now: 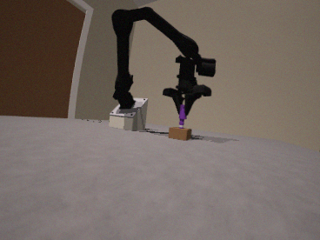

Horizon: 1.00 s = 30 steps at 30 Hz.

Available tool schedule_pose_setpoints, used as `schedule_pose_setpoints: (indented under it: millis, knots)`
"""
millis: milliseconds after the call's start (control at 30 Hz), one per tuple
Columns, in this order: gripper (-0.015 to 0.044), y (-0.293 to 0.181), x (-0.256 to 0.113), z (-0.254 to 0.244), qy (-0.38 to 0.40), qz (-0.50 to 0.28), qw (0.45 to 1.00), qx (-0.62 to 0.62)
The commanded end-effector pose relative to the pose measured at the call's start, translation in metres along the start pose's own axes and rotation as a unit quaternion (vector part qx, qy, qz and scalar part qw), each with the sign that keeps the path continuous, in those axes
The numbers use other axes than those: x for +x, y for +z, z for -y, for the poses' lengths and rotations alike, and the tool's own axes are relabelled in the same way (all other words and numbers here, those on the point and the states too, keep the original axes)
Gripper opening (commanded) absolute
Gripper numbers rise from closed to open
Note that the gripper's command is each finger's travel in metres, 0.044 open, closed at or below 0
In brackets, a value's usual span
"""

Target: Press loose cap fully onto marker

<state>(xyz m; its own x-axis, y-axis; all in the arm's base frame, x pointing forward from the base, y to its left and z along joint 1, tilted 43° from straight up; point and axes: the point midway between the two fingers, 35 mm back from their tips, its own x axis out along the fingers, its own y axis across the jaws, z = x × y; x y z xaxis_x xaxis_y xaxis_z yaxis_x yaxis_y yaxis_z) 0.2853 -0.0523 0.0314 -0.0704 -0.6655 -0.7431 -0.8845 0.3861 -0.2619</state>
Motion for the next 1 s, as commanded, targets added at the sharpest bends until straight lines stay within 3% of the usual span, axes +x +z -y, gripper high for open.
schedule_pose_setpoints:
  millis: [0, 467, 967]
  knots:
    - [0.0000, -0.001, 0.007, -0.001, 0.000, -0.002, 1.000, -0.002]
    - [0.0000, -0.002, 0.017, -0.001, 0.000, -0.003, 1.000, -0.002]
    - [0.0394, -0.001, 0.016, -0.001, 0.001, -0.002, 1.000, 0.000]
